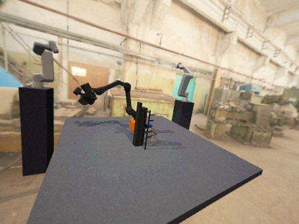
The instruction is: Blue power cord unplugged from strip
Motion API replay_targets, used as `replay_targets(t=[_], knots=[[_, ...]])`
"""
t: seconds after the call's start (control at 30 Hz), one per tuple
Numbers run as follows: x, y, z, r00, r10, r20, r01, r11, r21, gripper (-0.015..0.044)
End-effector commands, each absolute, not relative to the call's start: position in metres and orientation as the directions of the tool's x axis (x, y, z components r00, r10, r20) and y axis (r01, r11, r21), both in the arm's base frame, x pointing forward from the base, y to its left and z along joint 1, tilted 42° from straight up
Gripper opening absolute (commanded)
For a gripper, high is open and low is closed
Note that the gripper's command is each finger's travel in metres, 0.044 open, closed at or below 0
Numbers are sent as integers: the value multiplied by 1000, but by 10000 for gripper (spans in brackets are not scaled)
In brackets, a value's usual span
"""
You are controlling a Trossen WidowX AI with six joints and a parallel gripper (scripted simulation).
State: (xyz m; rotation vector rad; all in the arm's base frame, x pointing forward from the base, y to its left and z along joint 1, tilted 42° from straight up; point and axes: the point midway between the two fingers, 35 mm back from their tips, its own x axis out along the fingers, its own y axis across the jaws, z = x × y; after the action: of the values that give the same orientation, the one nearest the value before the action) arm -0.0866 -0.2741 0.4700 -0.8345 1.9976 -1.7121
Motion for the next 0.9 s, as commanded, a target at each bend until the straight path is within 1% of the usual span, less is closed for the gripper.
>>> replay_targets(t=[0.0,0.13,0.27,0.57,0.87], knots=[[-86,-274,470,-750,-655,92,-190,81,-978,374],[-73,-282,467,-715,-694,84,-179,66,-982,269],[-45,-296,461,-641,-765,67,-152,41,-988,164],[20,-316,448,-458,-888,26,-80,12,-997,160],[91,-321,432,-249,-968,-22,0,22,-1000,160]])
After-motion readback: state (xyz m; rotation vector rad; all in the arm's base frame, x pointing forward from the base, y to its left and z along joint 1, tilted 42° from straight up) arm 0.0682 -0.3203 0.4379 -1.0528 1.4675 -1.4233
